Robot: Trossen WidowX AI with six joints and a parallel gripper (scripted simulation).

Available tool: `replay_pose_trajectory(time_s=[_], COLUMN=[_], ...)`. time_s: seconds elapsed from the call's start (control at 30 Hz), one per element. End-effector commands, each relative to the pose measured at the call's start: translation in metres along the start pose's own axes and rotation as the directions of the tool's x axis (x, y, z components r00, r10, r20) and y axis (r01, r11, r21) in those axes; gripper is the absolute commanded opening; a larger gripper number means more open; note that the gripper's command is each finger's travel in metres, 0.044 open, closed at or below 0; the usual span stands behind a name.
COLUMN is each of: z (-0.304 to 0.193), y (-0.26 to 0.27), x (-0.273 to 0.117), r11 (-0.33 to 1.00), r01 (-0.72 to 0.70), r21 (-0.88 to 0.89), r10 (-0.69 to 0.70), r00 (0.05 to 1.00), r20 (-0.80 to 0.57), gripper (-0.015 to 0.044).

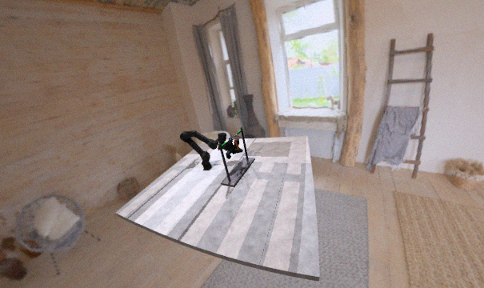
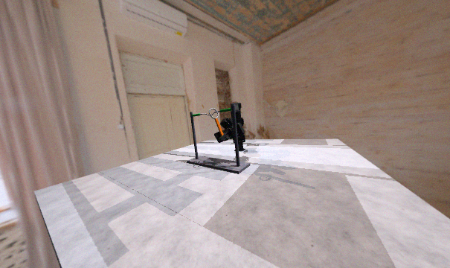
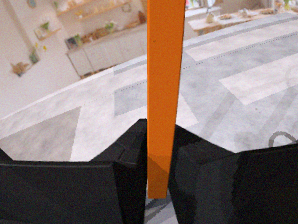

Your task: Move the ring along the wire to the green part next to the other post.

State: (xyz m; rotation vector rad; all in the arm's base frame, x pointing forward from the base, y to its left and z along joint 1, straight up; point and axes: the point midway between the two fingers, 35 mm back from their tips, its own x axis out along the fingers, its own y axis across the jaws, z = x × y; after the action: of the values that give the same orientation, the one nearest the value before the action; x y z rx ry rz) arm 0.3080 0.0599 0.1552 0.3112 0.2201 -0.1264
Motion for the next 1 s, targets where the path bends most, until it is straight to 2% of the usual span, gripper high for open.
replay_pose_trajectory(time_s=[0.0, 0.53, 0.97], z=[0.0018, 0.0024, 0.0011], y=[0.0016, -0.0044, -0.0019], x=[0.0007, 0.0007, 0.0008], r11=[0.999, 0.979, 0.959], r01=[0.0, -0.009, -0.016], r21=[-0.033, -0.206, -0.281], r10=[0.0, 0.009, 0.016], r00=[1.0, 1.0, 1.0], r20=[0.002, -0.002, -0.005], gripper=[-0.015, -0.015, -0.015])
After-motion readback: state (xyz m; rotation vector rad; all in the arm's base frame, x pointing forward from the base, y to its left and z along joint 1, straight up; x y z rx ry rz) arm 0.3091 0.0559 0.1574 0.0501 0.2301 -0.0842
